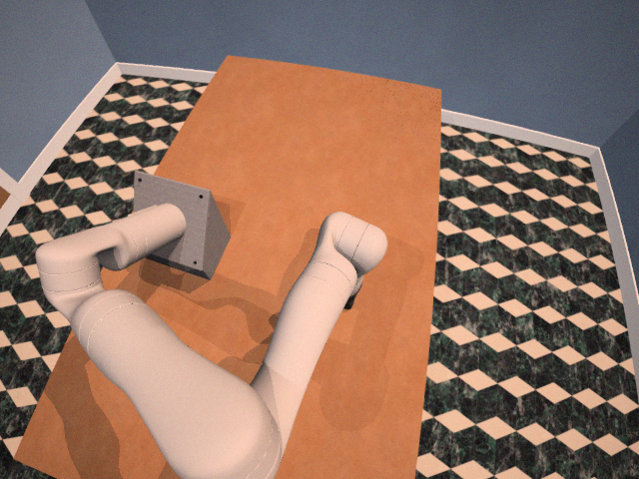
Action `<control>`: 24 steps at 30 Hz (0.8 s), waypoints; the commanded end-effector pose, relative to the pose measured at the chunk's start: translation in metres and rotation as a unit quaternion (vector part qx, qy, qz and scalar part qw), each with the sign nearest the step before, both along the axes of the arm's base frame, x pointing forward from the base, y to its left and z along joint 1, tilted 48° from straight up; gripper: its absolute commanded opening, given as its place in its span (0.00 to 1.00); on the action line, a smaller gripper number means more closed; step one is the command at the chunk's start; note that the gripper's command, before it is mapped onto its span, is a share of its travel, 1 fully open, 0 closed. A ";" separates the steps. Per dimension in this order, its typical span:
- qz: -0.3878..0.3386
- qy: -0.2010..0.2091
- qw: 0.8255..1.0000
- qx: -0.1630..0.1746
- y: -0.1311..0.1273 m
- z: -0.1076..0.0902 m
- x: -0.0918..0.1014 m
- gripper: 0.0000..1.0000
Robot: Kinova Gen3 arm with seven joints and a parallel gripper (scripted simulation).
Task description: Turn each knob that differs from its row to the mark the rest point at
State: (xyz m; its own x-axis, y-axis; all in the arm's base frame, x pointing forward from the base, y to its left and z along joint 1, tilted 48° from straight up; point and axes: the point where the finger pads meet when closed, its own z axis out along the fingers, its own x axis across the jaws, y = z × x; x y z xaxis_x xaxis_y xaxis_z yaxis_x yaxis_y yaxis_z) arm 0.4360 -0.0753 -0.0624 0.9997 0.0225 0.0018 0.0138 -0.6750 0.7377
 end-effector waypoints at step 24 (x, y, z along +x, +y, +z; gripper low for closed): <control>0.005 0.004 1.000 0.000 0.000 0.000 0.000 0.30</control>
